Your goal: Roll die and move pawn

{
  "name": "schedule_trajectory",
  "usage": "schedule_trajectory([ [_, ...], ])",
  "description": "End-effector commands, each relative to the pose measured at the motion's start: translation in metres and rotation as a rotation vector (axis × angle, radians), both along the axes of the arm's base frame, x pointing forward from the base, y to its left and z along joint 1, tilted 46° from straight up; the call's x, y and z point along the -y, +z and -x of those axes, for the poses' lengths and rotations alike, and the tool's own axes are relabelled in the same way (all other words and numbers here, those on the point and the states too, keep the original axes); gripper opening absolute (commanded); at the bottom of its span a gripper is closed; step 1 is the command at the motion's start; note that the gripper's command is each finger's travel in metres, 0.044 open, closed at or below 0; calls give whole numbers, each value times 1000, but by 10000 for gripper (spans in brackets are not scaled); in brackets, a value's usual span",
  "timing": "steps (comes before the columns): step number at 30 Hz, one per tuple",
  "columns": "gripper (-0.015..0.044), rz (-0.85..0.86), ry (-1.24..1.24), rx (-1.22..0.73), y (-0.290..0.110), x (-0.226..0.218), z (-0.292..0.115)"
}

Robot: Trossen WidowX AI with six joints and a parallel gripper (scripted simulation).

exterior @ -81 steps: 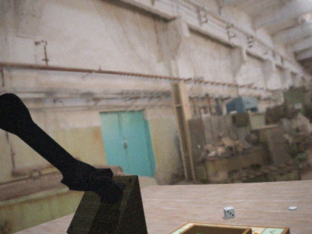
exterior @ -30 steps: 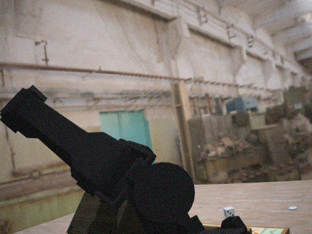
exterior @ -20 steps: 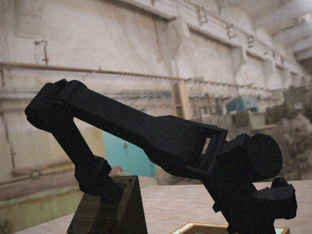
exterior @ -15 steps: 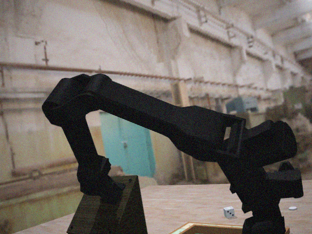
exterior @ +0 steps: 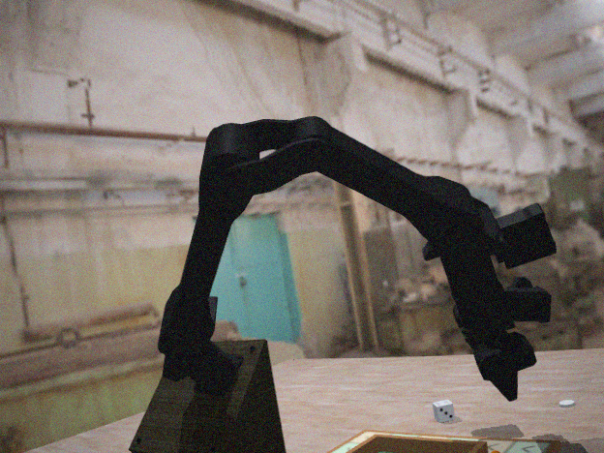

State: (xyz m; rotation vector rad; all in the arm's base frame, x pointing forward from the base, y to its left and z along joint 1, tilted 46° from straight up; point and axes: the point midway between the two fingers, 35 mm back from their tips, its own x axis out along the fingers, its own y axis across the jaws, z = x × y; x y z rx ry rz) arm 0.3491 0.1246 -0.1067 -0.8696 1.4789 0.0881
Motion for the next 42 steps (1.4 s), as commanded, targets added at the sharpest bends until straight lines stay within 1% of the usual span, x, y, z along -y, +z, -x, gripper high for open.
schedule_trajectory([
  [1, 275, 107, 46, -91, -37, -26, 53],
  [7, 275, 295, 119, -123, -75, -43, 123],
  [9, 275, 320, 129, -122, -78, -43, 131],
  [16, 275, 320, 129, -122, -76, -40, 131],
  [20, 275, 321, 129, -122, -86, -29, 129],
  [26, 275, 321, 129, -122, -87, -28, 129],
  [42, 275, 322, 129, -121, -105, -10, 126],
])
